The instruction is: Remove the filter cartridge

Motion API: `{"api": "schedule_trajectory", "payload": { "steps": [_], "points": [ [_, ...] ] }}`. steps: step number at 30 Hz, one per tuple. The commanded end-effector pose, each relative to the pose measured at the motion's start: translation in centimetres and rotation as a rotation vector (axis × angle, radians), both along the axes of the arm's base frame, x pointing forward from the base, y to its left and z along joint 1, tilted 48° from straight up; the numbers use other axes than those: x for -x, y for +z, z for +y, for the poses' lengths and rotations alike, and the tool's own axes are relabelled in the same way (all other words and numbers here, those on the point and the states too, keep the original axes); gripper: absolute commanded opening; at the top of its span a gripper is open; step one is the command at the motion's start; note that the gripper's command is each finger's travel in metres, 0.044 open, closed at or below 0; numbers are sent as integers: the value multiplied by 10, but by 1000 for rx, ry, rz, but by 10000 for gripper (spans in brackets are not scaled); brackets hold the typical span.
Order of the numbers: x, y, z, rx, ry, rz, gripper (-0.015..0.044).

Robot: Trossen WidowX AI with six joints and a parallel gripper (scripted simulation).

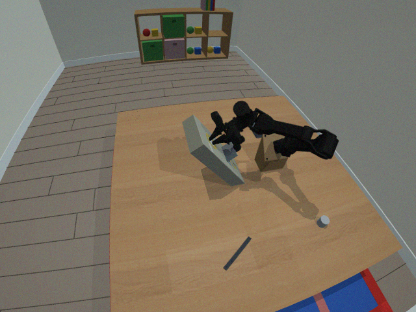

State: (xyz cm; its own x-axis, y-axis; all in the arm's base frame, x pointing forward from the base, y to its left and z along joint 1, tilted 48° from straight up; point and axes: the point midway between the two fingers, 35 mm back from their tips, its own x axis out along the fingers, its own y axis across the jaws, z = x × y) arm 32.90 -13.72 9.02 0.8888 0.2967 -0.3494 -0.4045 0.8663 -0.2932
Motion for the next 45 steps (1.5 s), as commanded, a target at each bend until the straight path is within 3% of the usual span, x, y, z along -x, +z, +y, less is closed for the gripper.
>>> {"api": "schedule_trajectory", "payload": {
  "steps": [1,14,19,34,45],
  "points": [
    [-5,0,-1,163,52,-44,0],
    [-4,0,-1,559,210,-174,0],
    [-2,0,-2,520,196,-159,0],
    [61,24,-23,437,164,-127,0],
    [63,26,-23,432,161,-127,0]
  ]
}}
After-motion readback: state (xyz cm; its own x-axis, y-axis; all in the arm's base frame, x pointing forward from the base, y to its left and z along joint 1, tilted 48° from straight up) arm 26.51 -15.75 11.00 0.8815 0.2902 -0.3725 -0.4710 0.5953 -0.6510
